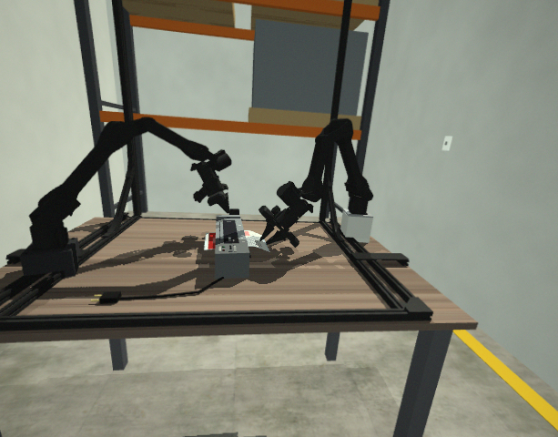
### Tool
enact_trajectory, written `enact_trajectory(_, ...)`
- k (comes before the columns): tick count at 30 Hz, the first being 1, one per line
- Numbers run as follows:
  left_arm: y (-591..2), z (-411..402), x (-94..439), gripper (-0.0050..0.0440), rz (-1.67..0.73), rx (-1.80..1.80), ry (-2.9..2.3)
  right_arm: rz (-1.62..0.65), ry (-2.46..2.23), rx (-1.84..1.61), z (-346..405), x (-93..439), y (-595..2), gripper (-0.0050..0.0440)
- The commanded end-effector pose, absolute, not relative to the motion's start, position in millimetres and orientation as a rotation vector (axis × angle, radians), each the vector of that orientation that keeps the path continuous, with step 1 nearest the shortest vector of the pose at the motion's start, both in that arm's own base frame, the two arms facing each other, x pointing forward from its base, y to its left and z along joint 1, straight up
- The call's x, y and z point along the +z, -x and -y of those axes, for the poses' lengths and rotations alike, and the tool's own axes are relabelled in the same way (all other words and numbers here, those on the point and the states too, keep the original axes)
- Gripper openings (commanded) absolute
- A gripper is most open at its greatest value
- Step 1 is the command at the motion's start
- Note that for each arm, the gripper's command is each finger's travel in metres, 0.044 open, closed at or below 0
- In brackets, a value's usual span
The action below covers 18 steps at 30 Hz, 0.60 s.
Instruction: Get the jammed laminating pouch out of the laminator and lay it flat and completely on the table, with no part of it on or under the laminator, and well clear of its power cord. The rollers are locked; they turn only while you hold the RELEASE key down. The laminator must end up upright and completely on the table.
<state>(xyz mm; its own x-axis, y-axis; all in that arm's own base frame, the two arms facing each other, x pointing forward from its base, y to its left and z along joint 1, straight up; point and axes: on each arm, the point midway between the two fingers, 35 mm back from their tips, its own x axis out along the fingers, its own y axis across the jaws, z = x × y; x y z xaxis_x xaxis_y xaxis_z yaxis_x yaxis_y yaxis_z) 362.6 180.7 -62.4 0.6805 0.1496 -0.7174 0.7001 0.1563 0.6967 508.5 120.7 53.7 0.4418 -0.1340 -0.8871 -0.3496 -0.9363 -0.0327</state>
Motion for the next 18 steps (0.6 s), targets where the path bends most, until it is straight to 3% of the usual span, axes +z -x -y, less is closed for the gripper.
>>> enact_trajectory(1,-369.9,-183.7,-52.2,-0.005,-0.75,-0.431,-1.408,-0.431,2.473,1.522,-116.8,24.4,-512.9,-0.005)
enact_trajectory(18,-365.5,-182.9,-55.9,-0.005,-0.762,-0.441,-1.401,-0.431,2.474,1.522,-116.7,24.6,-512.9,-0.005)
